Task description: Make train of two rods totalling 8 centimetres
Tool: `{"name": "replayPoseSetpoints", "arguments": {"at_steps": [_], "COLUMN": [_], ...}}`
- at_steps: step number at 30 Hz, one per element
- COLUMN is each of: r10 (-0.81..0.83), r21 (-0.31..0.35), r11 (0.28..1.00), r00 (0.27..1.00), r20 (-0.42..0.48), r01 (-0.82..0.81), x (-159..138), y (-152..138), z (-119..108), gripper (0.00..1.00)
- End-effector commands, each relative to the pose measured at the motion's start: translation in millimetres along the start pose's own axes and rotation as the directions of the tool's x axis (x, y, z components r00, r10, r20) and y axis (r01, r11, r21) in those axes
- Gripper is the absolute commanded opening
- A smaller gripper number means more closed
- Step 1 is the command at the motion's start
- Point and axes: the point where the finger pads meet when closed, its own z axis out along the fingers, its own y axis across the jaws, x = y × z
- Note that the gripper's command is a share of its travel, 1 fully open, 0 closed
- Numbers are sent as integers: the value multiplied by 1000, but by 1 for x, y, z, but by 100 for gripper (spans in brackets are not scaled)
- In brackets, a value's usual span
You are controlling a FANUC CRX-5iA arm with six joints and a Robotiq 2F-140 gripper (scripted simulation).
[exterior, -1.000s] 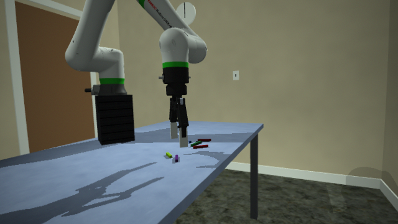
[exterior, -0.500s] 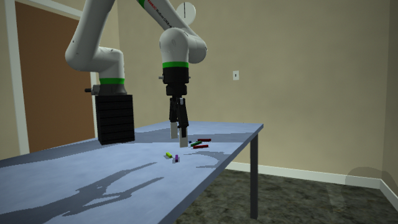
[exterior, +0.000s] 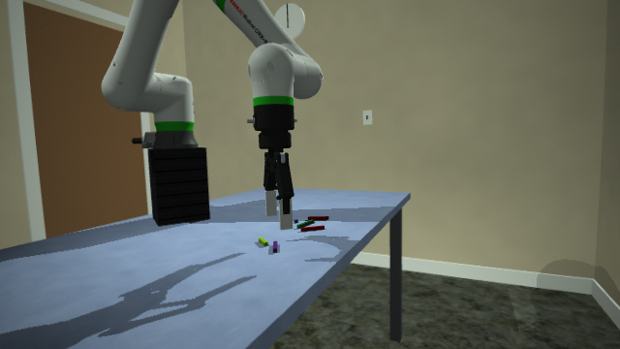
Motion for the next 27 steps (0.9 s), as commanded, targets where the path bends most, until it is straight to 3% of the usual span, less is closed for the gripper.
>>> {"name": "replayPoseSetpoints", "arguments": {"at_steps": [1,11,21,24,27], "r10": [0,50,375,403,520], "r21": [0,0,0,0,0], "r11": [1000,999,927,915,854], "r00": [1000,999,927,915,854], "r20": [0,0,0,0,0], "r01": [0,-50,-375,-403,-520], "x": [0,7,50,54,67], "y": [0,-8,-64,-69,-92], "z": [0,-1,-8,-8,-10], "gripper": [100,100,100,100,100]}}
